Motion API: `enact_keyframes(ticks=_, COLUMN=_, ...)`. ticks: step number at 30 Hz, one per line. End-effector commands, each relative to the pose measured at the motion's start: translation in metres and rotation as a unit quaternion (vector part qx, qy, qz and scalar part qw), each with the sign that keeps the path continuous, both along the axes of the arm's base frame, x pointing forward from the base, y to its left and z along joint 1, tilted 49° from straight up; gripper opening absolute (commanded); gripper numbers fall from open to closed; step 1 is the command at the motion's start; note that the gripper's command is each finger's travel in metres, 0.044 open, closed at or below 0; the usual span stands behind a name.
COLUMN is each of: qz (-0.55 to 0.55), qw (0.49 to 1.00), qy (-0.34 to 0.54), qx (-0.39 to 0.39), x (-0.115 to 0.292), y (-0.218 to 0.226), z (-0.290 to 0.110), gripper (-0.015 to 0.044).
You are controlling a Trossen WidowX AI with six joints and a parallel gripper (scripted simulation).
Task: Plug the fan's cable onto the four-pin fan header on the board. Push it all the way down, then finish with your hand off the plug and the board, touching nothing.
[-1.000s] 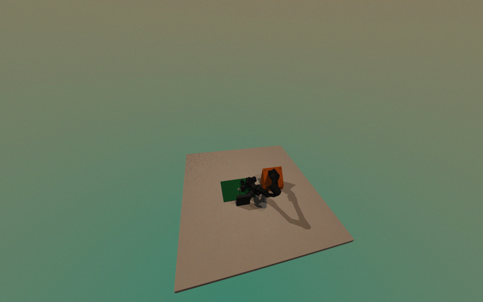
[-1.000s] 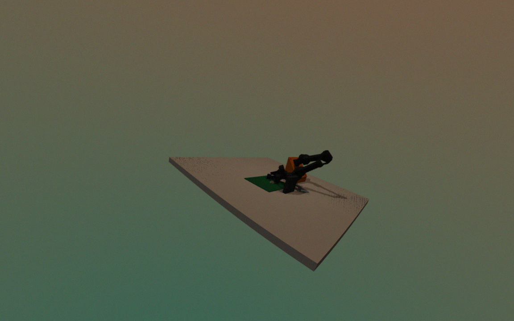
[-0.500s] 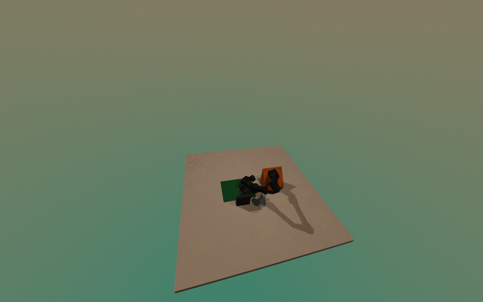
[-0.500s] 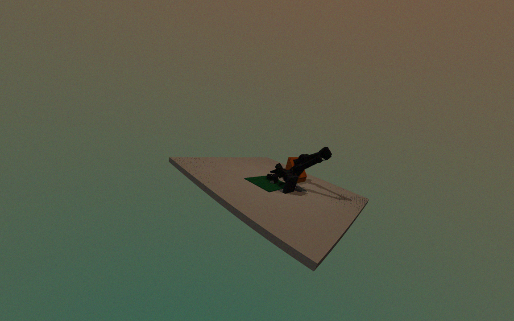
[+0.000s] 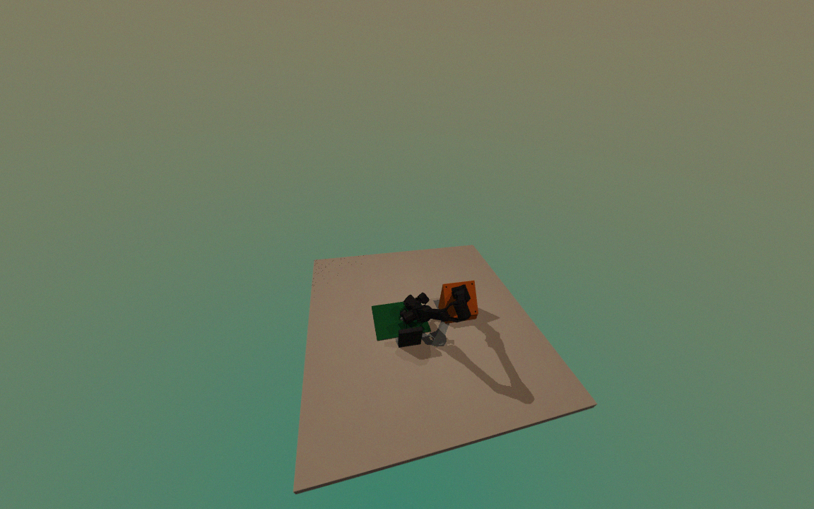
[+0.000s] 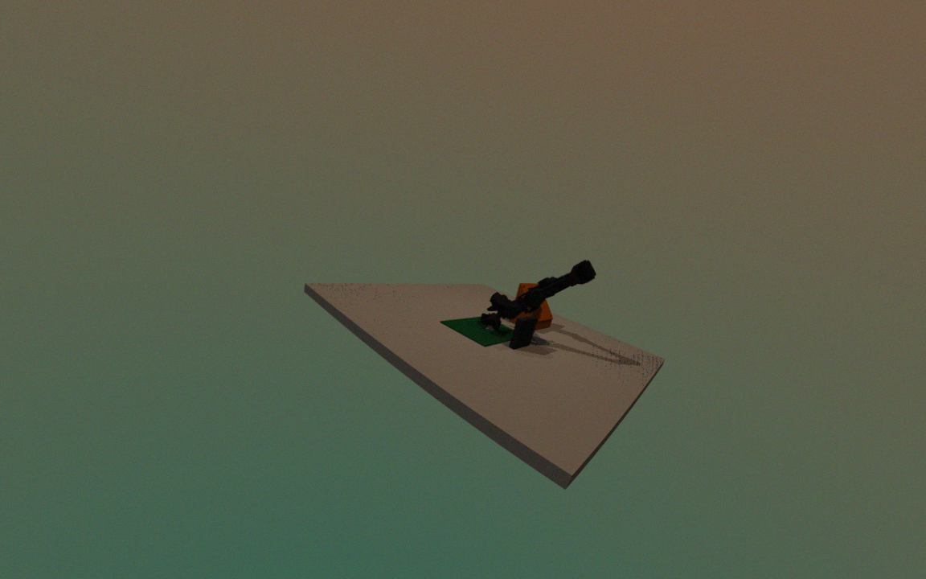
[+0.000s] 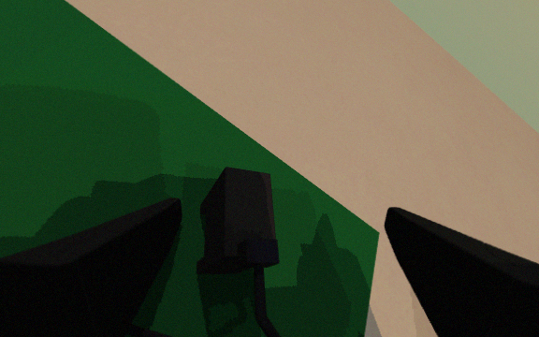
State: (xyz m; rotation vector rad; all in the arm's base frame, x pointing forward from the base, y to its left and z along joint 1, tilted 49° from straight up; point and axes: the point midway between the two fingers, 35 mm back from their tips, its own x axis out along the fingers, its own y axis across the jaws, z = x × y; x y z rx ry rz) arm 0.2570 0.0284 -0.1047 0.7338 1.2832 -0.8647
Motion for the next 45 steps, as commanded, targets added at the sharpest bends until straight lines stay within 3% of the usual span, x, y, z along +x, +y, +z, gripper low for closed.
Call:
enact_keyframes(ticks=1, qz=-0.019, qw=0.999, qy=0.041, qx=-0.008, x=-0.006, y=-0.021, z=-0.014, gripper=0.044)
enact_keyframes(ticks=23, qz=0.025, qw=0.981, qy=0.116, qx=0.152, x=-0.009, y=-0.037, z=-0.002, gripper=0.044)
enact_keyframes(ticks=45, qz=0.05, qw=0.939, qy=0.09, qx=0.328, x=-0.002, y=-0.057, z=0.03, gripper=0.044)
